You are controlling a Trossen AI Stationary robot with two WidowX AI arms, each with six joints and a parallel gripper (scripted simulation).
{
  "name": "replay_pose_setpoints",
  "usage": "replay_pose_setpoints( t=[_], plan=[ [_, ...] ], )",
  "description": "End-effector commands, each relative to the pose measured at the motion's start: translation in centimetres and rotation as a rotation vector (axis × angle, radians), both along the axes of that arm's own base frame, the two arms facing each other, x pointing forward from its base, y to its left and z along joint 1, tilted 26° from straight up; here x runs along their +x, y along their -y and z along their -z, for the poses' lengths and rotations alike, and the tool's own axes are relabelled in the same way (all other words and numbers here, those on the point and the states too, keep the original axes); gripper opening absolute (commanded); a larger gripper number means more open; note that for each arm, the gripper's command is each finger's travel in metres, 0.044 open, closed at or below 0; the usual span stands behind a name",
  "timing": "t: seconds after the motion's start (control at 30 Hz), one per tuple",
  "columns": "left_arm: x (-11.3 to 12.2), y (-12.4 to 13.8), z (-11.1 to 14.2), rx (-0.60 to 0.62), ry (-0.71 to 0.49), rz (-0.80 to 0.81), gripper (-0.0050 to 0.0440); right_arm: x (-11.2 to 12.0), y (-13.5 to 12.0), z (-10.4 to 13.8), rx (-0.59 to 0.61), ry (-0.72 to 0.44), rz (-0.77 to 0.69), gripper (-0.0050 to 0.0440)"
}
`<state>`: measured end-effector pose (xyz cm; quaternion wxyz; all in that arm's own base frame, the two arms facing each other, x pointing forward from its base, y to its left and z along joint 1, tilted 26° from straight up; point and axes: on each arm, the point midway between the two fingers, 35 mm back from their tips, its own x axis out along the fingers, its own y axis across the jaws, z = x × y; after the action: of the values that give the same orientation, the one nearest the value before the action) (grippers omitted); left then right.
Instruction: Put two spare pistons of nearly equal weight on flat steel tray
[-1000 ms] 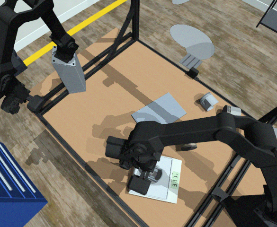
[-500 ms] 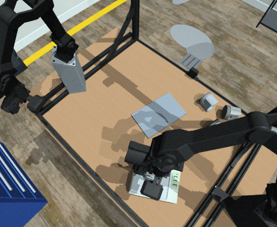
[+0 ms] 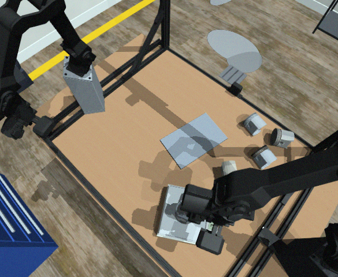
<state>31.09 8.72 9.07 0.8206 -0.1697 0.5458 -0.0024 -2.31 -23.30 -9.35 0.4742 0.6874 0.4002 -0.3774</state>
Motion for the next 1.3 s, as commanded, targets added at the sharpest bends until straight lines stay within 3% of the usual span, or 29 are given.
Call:
replay_pose_setpoints(
  t=[0.0, 0.17, 0.6, 0.73, 1.27],
  plan=[
    [-1.8, 0.5, 0.6, 0.000, 0.003, 0.001, 0.0378, 0.0, 0.0, 0.0, 0.001, 0.002, -0.001, 0.0440],
    [-3.9, 1.2, 1.5, 0.000, 0.002, 0.001, 0.0378, 0.0, 0.0, 0.0, 0.001, 0.002, -0.001, 0.0440],
    [-2.4, 5.2, 4.8, 0.018, 0.220, -0.194, 0.0378, 0.0, 0.0, 0.0, 0.001, 0.002, -0.001, 0.0440],
    [-2.4, 5.2, 4.8, 0.024, 0.299, -0.265, 0.0378, 0.0, 0.0, 0.0, 0.001, 0.002, -0.001, 0.0440],
    [-2.5, 5.4, 5.3, 0.022, 0.300, -0.278, 0.0378, 0.0, 0.0, 0.0, 0.001, 0.002, -0.001, 0.0440]
  ],
)
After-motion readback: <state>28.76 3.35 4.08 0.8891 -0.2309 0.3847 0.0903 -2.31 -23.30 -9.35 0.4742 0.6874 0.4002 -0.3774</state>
